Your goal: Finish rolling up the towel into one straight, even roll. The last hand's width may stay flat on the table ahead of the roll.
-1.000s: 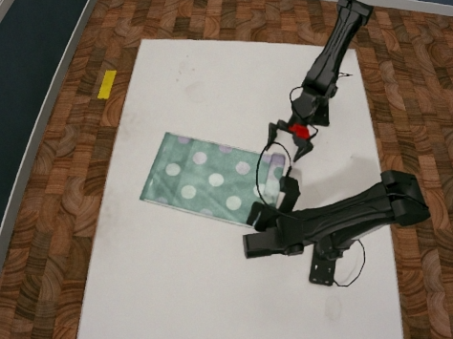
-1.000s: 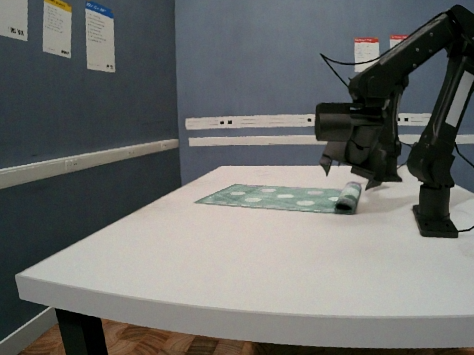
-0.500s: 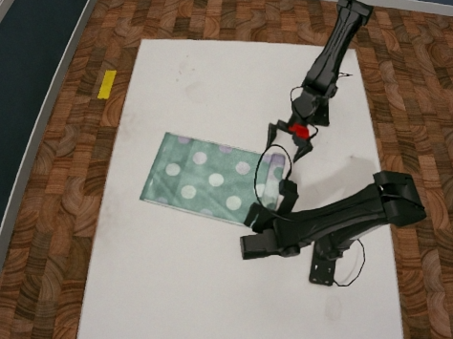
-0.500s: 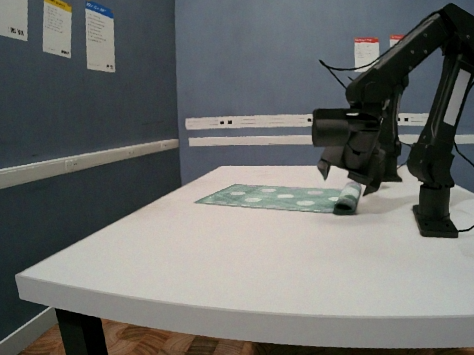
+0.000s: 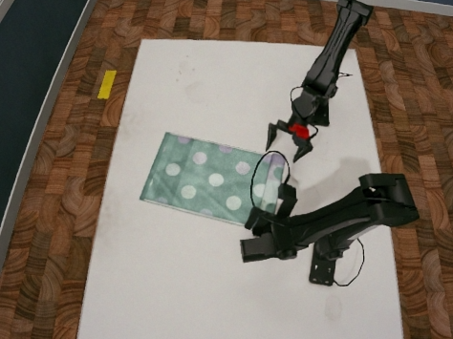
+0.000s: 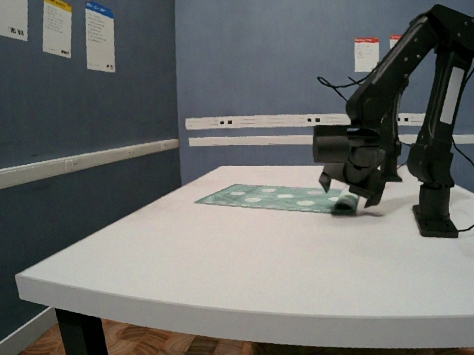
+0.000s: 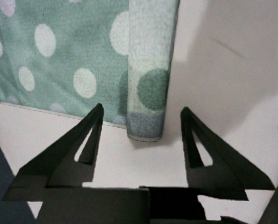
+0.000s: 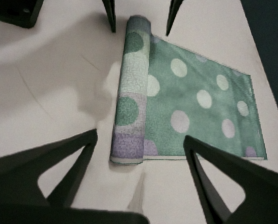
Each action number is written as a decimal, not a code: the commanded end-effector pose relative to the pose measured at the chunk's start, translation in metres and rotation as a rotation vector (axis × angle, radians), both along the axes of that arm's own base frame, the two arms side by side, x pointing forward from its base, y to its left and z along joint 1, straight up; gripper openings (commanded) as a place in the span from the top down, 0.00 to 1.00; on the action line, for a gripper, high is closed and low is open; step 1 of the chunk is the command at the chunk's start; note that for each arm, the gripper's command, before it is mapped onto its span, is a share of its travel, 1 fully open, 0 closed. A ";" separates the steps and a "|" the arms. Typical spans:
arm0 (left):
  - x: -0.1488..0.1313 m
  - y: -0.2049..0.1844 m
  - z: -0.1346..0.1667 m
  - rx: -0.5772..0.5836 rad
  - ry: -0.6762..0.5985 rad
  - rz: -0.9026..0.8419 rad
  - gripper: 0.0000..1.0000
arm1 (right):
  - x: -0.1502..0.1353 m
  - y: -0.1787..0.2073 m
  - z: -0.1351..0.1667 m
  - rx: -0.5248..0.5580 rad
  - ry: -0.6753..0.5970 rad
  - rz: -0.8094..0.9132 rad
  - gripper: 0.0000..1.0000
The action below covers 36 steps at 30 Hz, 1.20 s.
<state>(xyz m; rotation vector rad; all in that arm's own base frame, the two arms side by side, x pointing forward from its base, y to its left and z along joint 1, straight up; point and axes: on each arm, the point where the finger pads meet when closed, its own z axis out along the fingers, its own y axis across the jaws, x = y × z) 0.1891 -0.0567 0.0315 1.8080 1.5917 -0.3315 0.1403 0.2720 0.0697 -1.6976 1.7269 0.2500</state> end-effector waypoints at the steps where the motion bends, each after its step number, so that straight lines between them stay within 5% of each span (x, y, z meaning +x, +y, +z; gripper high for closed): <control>1: 0.002 -0.002 -0.005 -0.003 -0.015 -0.007 0.06 | 0.004 0.009 0.008 0.024 -0.022 0.003 0.02; 5: 0.002 -0.002 -0.006 -0.003 -0.015 -0.007 0.15 | 0.004 0.009 0.008 0.024 -0.022 0.003 0.02; 20: 0.002 -0.002 -0.014 -0.003 -0.015 -0.007 0.79 | 0.004 0.009 0.008 0.024 -0.022 0.003 0.02; 36: 0.002 -0.002 -0.014 -0.003 -0.015 -0.007 0.87 | 0.004 0.009 0.008 0.024 -0.022 0.003 0.02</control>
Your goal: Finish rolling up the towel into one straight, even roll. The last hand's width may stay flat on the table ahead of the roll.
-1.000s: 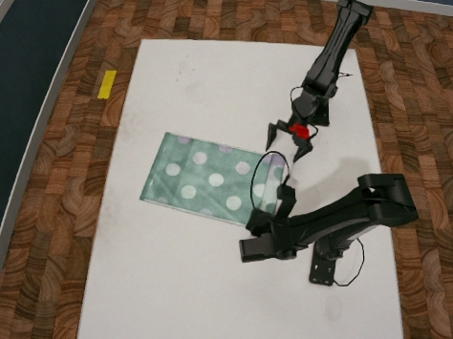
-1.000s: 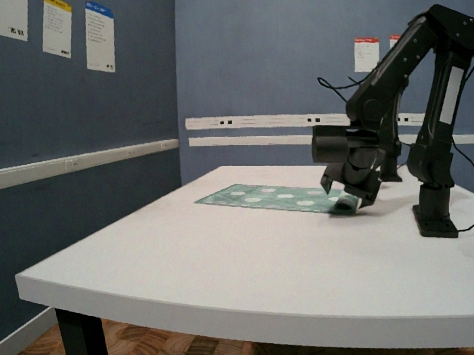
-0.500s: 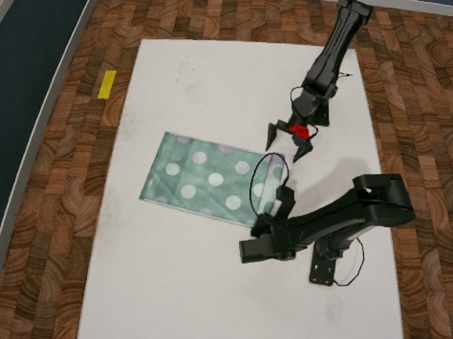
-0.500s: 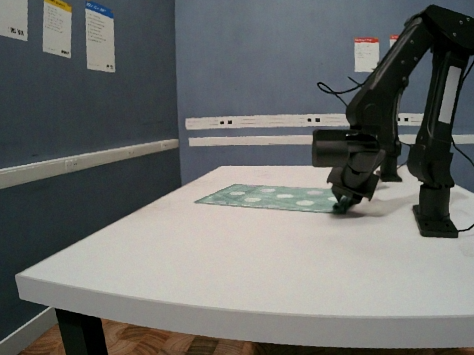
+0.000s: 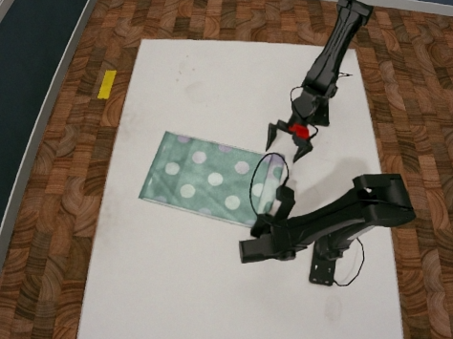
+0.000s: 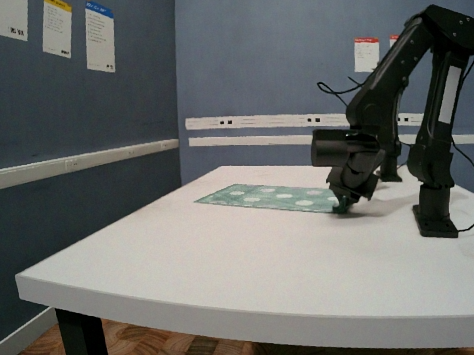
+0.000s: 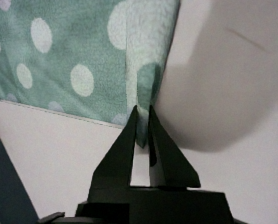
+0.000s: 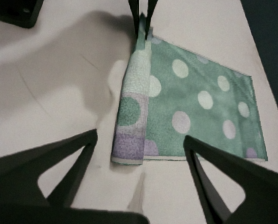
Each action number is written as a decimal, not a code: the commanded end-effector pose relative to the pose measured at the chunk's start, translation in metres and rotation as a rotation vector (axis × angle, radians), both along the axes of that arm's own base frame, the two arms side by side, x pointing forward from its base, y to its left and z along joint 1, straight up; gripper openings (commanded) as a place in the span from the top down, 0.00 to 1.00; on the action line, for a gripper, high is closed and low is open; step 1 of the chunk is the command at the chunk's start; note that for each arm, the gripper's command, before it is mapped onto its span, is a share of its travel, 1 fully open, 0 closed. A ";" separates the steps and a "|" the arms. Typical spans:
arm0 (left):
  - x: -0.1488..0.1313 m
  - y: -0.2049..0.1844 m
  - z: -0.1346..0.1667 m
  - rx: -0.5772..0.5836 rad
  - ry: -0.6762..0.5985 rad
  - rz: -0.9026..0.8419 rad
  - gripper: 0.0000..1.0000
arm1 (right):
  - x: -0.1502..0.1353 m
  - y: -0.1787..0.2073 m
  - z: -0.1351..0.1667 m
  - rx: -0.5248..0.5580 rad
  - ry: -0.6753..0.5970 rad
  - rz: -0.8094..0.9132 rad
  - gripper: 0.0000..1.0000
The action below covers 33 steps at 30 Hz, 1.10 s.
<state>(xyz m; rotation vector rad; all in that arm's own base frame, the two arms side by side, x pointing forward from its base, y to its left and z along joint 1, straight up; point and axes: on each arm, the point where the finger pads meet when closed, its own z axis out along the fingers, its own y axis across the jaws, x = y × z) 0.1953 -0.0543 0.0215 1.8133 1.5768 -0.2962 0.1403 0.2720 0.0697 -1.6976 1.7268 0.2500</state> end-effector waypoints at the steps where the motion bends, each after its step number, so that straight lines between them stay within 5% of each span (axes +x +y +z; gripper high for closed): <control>1: -0.004 -0.004 -0.004 -0.014 0.013 -0.007 0.87 | 0.004 0.009 0.008 0.024 -0.022 0.003 0.02; 20: -0.004 -0.004 -0.001 -0.004 0.227 -0.005 0.87 | 0.005 0.011 0.003 0.024 -0.022 -0.013 0.02; 33: -0.004 -0.004 0.003 0.015 0.611 -0.002 0.87 | 0.006 0.013 -0.003 0.024 -0.022 -0.034 0.02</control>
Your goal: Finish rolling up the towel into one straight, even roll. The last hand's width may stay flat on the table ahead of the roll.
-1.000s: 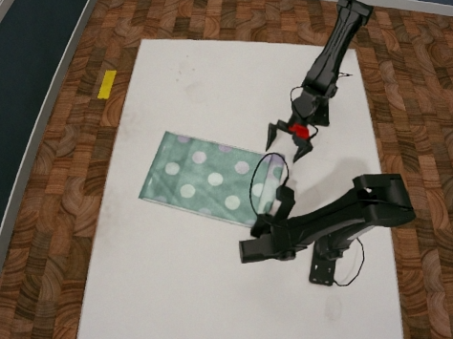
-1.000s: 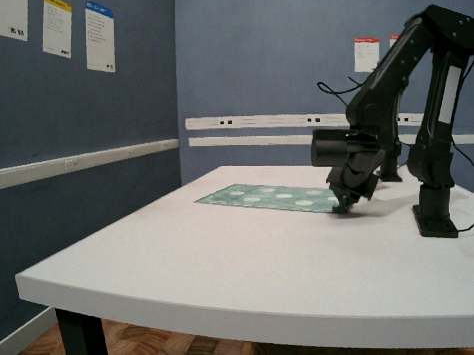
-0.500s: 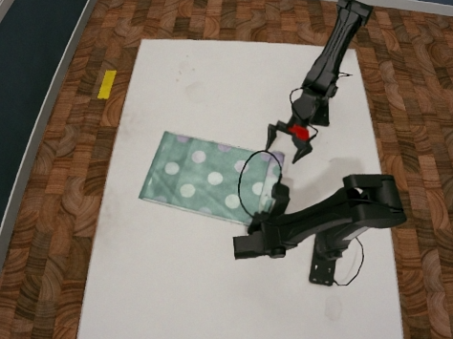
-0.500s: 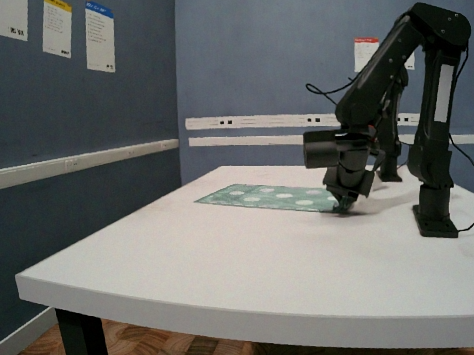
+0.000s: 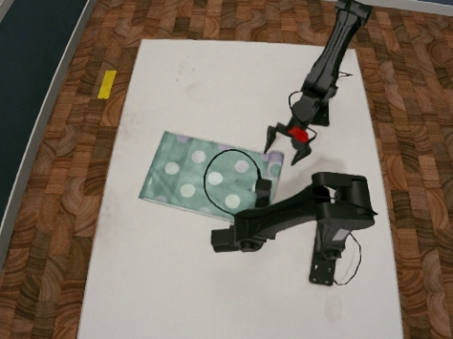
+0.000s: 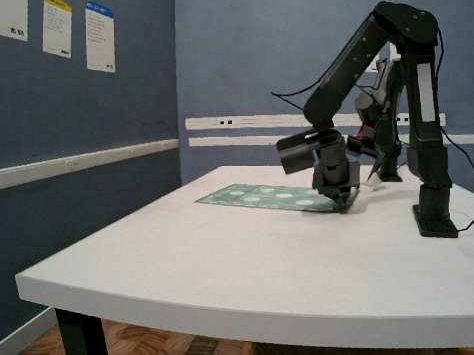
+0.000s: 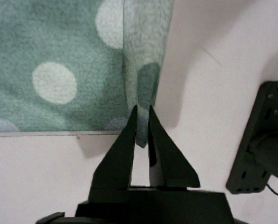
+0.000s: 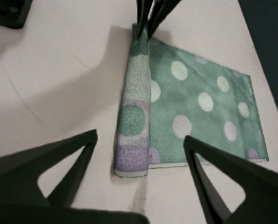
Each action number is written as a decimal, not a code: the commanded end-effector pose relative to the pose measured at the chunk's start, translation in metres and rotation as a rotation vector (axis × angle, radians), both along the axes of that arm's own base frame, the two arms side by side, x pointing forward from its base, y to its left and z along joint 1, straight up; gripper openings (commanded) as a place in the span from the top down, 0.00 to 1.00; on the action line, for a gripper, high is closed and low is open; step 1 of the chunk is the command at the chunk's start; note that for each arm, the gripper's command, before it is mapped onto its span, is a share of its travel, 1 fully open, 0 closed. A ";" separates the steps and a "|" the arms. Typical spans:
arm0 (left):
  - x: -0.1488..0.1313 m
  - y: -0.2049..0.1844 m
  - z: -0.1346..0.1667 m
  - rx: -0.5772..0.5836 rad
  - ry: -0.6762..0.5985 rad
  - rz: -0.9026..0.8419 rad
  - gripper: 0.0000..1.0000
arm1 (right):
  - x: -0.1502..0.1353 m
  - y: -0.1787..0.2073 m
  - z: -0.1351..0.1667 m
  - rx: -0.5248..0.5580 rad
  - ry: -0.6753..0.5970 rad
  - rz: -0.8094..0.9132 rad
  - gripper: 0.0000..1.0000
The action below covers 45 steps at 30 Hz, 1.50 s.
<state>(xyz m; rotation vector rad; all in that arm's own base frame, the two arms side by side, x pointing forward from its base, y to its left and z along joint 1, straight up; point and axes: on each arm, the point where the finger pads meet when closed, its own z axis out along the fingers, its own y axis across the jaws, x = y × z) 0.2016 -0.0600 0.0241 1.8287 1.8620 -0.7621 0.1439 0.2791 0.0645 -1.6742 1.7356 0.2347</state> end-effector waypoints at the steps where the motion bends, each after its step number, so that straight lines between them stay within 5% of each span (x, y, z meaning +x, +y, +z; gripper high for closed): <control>1: -0.011 0.002 0.001 0.028 0.189 -0.001 0.87 | 0.003 0.006 0.002 0.020 -0.013 -0.013 0.02; 19: -0.011 0.002 0.005 0.049 0.609 -0.005 0.87 | 0.003 0.006 0.001 0.020 -0.013 -0.016 0.02; 45: -0.011 0.002 -0.006 0.053 0.693 -0.006 0.87 | -0.001 0.001 0.002 0.021 -0.012 0.047 0.02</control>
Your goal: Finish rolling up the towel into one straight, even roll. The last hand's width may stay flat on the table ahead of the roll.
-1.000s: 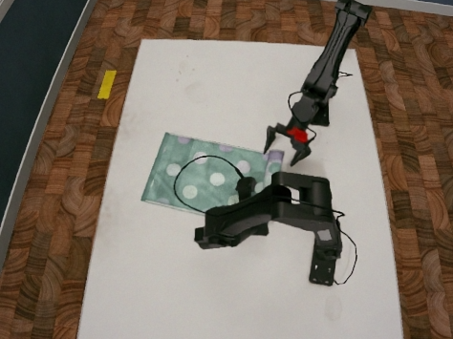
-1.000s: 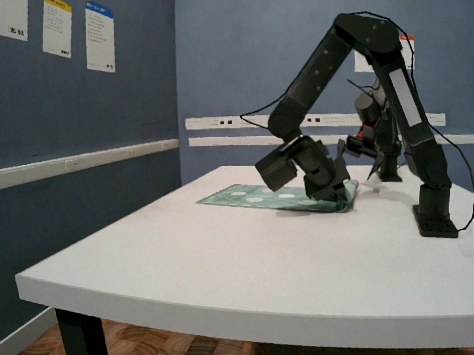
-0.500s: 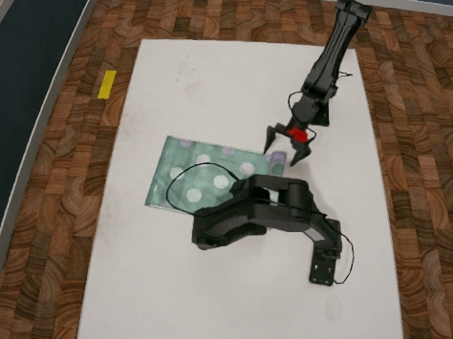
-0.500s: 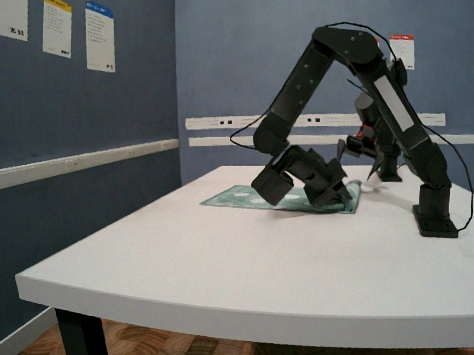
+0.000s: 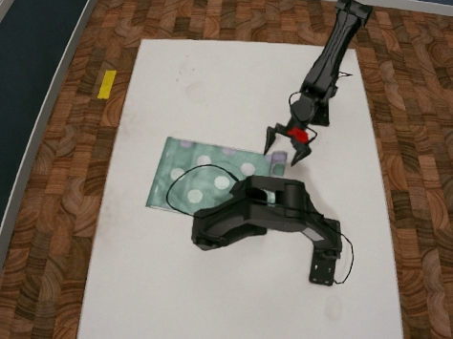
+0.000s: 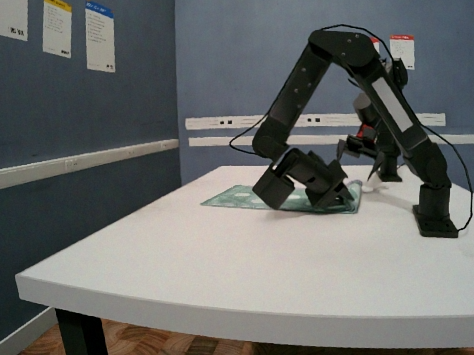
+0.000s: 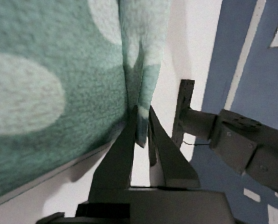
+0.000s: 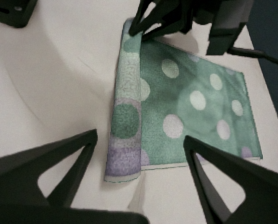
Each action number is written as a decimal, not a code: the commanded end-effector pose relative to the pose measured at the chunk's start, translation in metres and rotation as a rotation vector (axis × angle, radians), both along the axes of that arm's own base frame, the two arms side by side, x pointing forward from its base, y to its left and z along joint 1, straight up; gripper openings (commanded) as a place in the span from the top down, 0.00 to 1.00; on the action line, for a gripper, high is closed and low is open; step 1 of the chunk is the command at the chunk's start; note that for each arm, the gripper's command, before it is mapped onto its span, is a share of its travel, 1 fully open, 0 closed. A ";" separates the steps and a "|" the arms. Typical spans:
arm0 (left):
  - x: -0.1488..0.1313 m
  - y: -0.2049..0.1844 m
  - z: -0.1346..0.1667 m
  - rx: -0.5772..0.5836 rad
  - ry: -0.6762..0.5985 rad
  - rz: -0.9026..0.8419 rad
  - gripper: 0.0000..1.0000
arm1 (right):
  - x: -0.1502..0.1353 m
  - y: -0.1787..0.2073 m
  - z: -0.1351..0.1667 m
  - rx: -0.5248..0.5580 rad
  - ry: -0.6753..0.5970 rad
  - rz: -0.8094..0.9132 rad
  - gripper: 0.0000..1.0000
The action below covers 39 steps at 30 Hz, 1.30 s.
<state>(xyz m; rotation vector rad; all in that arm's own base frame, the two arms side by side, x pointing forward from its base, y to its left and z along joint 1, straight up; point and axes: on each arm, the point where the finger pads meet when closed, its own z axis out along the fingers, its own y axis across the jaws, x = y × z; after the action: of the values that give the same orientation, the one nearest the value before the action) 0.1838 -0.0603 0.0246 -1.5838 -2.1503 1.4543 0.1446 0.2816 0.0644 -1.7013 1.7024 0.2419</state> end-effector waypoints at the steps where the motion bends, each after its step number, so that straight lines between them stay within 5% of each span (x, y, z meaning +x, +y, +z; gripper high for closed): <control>1: 0.007 0.002 -0.007 0.015 -0.029 -0.017 0.87 | -0.002 -0.001 -0.001 0.020 -0.002 0.015 0.02; 17: 0.007 0.002 -0.007 0.015 -0.029 -0.017 0.87 | -0.004 0.001 -0.038 0.020 -0.002 0.019 0.02; 39: 0.007 0.002 -0.007 0.015 -0.029 -0.017 0.87 | -0.004 0.001 -0.042 0.020 -0.002 0.019 0.87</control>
<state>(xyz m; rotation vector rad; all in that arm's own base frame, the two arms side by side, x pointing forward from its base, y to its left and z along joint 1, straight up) 0.1838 -0.0603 0.0246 -1.5831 -2.1505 1.4541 0.1448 0.2844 0.0294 -1.6898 1.6810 0.2551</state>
